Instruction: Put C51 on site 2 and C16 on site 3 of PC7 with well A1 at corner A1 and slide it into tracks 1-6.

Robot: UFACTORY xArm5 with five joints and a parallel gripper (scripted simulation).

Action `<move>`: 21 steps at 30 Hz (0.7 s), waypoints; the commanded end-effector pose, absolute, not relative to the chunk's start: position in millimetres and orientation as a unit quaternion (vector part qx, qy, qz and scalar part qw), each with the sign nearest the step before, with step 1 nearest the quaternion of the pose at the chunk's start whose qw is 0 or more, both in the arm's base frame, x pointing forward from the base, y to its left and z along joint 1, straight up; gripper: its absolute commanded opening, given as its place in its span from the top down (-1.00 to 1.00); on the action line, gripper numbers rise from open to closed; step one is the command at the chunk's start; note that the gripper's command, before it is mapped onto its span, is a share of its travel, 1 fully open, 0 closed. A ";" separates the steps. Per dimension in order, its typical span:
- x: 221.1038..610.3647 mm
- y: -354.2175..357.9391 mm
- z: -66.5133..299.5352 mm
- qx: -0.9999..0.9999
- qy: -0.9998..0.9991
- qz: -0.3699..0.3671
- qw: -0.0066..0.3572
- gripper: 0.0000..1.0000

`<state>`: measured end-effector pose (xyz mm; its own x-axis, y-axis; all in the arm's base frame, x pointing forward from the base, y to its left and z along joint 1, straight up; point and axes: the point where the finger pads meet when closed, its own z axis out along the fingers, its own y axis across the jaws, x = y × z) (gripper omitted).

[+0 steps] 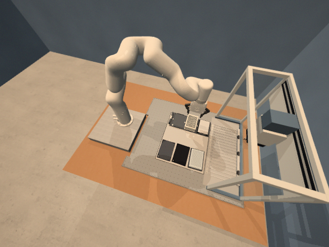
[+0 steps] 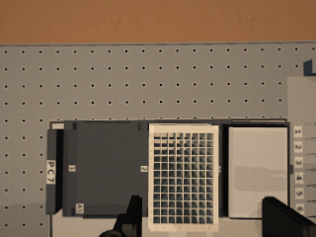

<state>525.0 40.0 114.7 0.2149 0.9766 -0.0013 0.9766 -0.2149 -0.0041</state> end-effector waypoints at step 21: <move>524.3 31.0 130.4 -0.773 -0.635 0.000 0.000 -1.00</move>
